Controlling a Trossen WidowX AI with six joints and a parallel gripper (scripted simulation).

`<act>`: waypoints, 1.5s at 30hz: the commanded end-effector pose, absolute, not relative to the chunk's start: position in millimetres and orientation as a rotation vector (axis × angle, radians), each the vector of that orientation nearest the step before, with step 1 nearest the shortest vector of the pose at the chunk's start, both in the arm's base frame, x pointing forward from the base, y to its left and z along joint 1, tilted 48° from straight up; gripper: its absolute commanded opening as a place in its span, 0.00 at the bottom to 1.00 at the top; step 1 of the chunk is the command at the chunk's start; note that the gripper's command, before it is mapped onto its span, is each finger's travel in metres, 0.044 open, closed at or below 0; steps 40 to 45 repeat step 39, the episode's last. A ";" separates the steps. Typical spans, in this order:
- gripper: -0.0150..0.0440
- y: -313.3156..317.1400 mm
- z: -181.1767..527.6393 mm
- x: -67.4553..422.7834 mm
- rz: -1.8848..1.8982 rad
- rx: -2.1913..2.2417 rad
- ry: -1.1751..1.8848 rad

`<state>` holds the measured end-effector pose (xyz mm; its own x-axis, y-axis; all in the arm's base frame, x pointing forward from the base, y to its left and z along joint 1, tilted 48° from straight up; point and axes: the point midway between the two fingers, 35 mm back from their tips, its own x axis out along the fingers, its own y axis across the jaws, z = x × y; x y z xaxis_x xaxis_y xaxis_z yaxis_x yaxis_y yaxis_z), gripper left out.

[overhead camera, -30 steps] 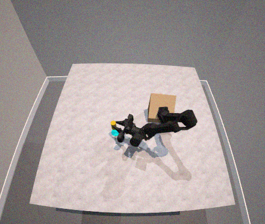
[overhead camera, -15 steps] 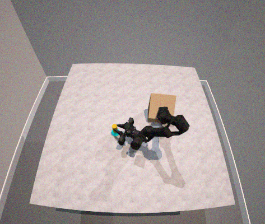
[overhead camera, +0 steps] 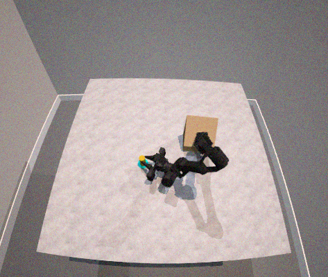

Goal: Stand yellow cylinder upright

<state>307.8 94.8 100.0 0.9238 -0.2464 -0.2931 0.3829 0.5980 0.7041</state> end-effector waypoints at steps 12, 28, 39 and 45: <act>0.88 94.6 100.7 308.2 -0.372 0.862 0.162; 0.93 61.7 132.9 308.6 -0.378 0.867 0.160; 0.93 28.4 161.6 298.6 -0.377 0.864 0.147; 0.93 28.4 161.6 298.6 -0.377 0.864 0.147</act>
